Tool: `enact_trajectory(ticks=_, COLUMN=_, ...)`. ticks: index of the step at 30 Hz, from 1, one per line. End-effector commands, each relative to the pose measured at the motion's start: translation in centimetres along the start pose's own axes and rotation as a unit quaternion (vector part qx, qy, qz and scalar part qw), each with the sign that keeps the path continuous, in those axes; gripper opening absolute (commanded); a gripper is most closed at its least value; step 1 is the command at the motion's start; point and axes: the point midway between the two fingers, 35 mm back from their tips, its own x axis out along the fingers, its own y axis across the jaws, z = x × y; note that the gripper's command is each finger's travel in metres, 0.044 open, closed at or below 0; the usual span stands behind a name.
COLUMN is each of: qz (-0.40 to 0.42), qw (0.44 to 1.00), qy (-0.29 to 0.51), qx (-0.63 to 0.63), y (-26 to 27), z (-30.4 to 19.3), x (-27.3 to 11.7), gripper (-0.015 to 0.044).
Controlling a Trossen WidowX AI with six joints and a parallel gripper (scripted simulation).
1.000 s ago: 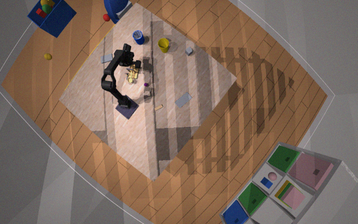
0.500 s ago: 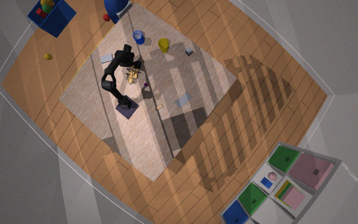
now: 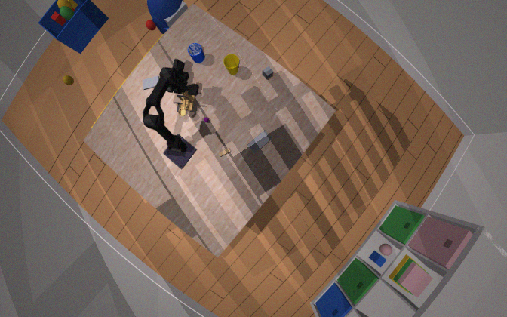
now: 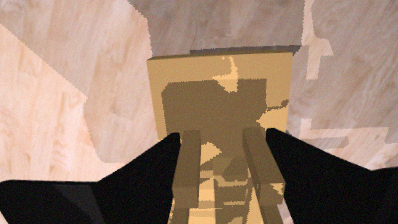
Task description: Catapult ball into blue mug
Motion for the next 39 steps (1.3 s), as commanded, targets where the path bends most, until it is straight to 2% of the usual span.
enact_trajectory(ticks=1, qz=0.000, qw=1.000, qy=-0.011, qx=0.000, y=0.0, z=0.1, x=-2.0, gripper=0.0000)
enact_trajectory(ticks=34, qz=0.000, qw=1.000, qy=-0.011, qx=0.002, y=0.0, z=0.3, x=3.1, gripper=0.0000)
enact_trajectory(ticks=39, qz=0.000, qw=1.000, qy=-0.009, qx=0.000, y=0.0, z=0.3, x=2.7, gripper=0.0000)
